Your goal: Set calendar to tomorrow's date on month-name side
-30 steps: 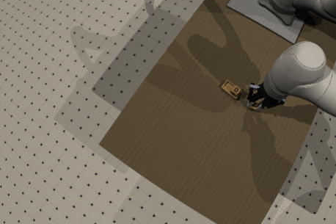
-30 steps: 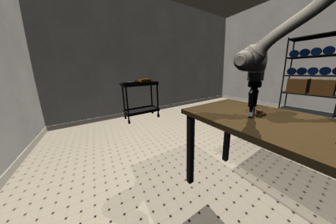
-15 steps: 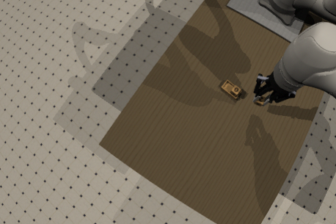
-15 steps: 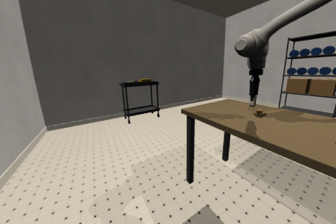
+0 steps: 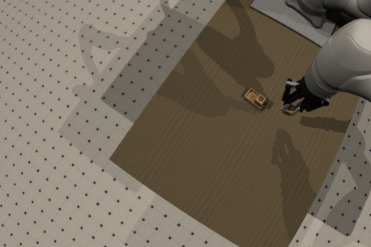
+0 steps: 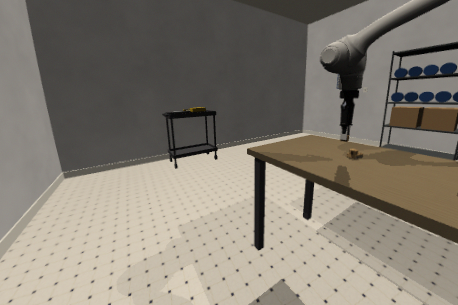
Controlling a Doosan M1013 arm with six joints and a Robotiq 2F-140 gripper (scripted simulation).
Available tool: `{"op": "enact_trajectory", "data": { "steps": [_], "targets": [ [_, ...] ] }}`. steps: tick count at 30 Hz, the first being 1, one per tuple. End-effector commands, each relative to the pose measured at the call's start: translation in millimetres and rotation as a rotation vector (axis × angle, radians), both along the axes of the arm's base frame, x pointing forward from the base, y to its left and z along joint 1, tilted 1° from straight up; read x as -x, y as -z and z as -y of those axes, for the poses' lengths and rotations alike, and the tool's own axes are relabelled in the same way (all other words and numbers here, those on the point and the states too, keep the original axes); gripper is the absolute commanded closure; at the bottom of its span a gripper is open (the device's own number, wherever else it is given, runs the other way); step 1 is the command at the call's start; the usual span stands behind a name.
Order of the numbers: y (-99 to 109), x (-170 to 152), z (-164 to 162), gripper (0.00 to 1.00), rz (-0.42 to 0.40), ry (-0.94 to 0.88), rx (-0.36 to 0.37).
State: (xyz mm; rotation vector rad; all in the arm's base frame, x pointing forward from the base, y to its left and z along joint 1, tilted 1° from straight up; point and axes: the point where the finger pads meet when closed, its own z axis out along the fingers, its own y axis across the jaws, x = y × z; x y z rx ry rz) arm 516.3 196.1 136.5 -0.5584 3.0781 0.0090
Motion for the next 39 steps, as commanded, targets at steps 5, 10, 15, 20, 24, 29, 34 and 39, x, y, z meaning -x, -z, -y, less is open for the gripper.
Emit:
{"op": "enact_trajectory", "data": {
  "steps": [5, 10, 15, 20, 24, 29, 34, 39],
  "targets": [
    [-2, -3, 19, 0.84, 0.002, -0.202, 0.002],
    [-3, -5, 33, 0.84, 0.003, -0.343, 0.004],
    [-3, -6, 41, 0.84, 0.003, -0.423, 0.005],
    [-5, -8, 61, 0.84, 0.005, -0.636, 0.008],
    [-6, -9, 73, 0.84, 0.006, -0.763, 0.009],
    [-7, -9, 88, 0.84, 0.007, -0.918, 0.011],
    [-8, -9, 101, 0.84, 0.008, -1.055, 0.013],
    [-9, -9, 113, 0.84, 0.01, -1.186, 0.014]
  ]
}}
